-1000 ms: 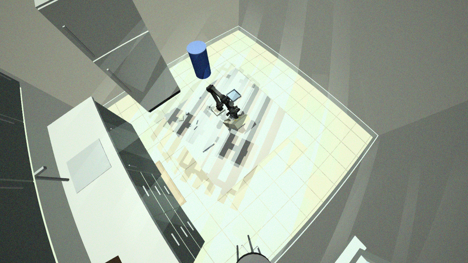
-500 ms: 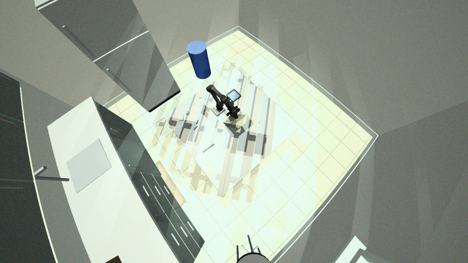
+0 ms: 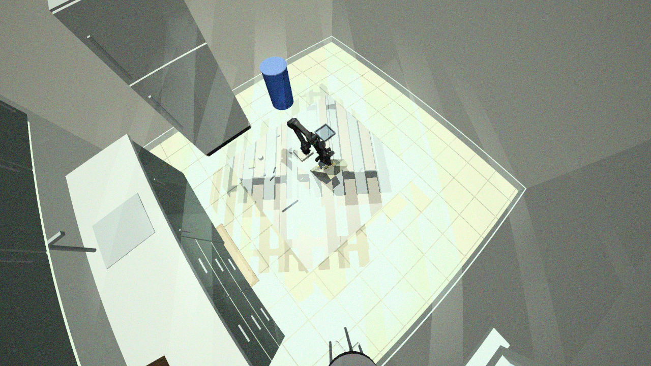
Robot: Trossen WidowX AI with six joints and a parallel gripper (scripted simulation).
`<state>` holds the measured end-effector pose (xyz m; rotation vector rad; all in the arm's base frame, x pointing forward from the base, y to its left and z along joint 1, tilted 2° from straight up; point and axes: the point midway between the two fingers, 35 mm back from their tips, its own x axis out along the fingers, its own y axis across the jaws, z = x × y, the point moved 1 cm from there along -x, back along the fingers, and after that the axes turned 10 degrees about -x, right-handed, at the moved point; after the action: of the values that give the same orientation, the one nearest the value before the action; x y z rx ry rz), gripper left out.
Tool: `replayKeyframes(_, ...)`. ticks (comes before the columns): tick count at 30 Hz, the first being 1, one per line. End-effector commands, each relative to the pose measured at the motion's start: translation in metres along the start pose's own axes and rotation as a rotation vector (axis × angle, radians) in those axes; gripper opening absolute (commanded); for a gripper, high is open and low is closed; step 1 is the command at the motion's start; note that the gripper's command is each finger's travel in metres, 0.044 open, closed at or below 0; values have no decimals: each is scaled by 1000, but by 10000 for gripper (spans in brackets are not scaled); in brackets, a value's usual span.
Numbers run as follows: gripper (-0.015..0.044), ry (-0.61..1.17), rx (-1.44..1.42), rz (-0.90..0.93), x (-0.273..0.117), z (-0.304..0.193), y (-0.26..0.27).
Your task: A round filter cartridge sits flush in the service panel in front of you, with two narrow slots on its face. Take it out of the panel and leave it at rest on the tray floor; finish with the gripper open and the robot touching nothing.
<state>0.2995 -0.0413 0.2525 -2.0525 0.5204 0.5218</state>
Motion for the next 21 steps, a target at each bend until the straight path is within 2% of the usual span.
replayKeyframes(1, 100, -4, -4, 1, 2, 1, 1)
replayKeyframes(21, 100, -4, -4, 1, 5, 1, 1)
